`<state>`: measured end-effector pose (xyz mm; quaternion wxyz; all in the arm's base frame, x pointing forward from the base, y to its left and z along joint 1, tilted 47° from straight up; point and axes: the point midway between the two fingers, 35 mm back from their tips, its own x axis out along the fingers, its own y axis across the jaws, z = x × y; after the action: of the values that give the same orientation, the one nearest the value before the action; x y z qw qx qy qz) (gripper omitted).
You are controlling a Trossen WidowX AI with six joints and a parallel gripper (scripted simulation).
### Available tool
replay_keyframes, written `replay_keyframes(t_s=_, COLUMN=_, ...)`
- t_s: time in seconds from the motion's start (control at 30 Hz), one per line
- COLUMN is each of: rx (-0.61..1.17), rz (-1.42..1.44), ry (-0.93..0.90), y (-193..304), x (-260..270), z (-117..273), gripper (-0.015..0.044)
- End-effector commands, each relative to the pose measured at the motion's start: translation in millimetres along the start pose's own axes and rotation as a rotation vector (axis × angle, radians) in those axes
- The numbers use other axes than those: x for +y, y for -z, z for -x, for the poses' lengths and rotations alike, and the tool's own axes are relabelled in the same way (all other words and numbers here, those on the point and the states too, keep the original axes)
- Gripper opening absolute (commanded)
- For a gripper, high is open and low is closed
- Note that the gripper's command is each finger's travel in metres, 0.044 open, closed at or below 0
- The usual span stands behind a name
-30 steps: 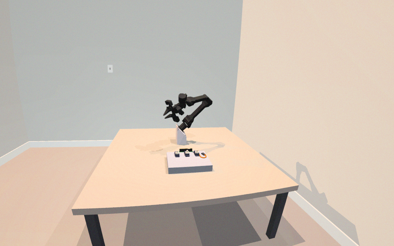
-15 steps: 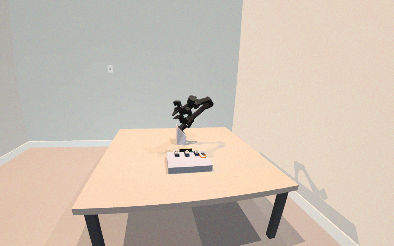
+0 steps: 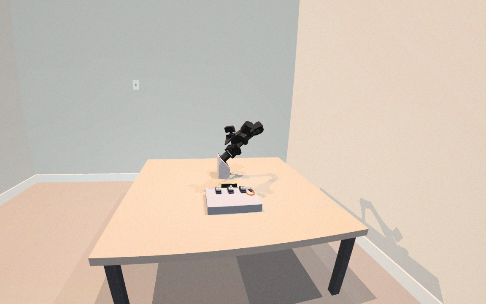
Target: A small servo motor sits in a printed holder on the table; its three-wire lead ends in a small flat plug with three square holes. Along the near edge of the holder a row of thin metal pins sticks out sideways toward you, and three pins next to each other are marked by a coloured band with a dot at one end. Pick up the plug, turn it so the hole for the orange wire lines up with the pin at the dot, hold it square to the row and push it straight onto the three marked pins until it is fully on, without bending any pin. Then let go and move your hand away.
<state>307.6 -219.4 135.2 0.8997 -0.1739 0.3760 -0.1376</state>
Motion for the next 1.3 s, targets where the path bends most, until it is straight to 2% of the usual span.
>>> replay_keyframes(t_s=0.0, rx=-0.056, rz=-0.016, ry=0.007, y=-17.8, x=9.0, z=8.3, gripper=0.0115)
replay_keyframes(t_s=0.6, rx=-0.309, rz=-0.091, ry=-0.008, y=-88.9, x=45.7, z=53.8, gripper=0.0115)
replay_keyframes(t_s=1.27, rx=-0.598, rz=-0.22, ry=-0.109, y=-147.4, x=87.8, z=124.5, gripper=0.0115)
